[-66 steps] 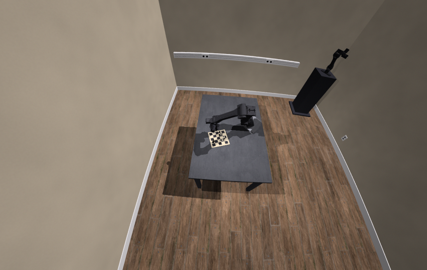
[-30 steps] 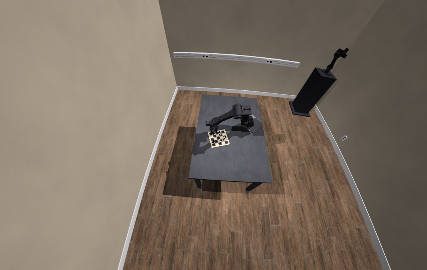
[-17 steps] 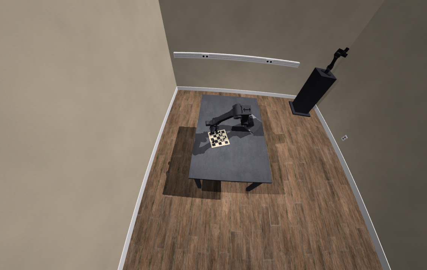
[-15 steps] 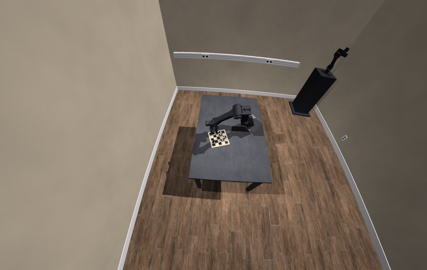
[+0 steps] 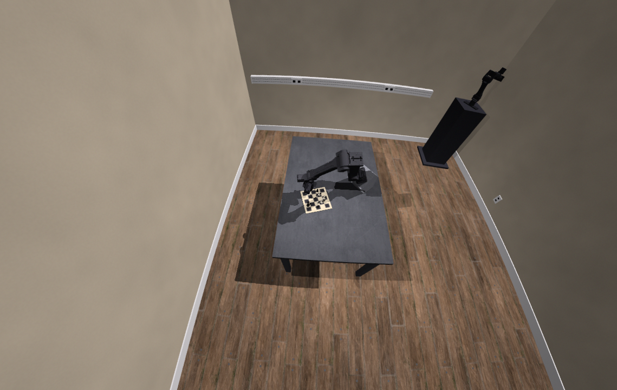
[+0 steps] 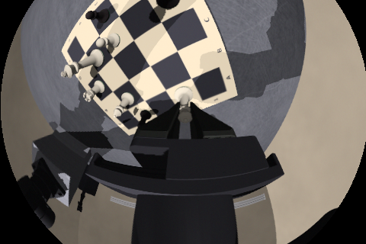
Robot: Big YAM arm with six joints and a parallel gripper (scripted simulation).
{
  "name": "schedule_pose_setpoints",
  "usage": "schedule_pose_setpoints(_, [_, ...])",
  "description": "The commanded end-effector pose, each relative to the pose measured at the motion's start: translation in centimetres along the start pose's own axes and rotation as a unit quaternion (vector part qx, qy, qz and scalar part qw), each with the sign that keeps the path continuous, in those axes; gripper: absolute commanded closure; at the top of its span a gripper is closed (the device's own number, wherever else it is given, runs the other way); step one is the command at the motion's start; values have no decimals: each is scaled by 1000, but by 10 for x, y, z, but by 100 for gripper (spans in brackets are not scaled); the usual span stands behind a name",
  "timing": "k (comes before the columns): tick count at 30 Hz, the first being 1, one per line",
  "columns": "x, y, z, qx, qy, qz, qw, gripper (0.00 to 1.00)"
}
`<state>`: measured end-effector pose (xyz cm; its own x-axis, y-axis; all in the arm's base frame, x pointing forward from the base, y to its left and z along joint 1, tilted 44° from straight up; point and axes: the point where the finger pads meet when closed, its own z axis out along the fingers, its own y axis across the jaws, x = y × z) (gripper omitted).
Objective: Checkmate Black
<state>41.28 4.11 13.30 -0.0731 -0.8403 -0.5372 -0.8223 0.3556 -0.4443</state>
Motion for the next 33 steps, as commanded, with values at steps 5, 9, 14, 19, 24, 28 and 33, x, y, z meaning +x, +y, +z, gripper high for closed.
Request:
schedule_pose_setpoints(5, [2, 3, 4, -4, 1, 6, 1000, 100])
schedule_pose_setpoints(9, [2, 3, 4, -4, 1, 6, 1000, 100])
schedule_pose_setpoints(14, [2, 3, 4, -4, 1, 6, 1000, 100])
schedule_pose_setpoints(19, [2, 3, 4, -4, 1, 6, 1000, 100])
schedule_pose_setpoints(24, [2, 3, 4, -4, 1, 6, 1000, 100])
schedule_pose_setpoints(28, [2, 3, 4, -4, 1, 6, 1000, 100])
schedule_pose_setpoints(33, [0, -6, -18, 9, 0, -2, 1000, 100])
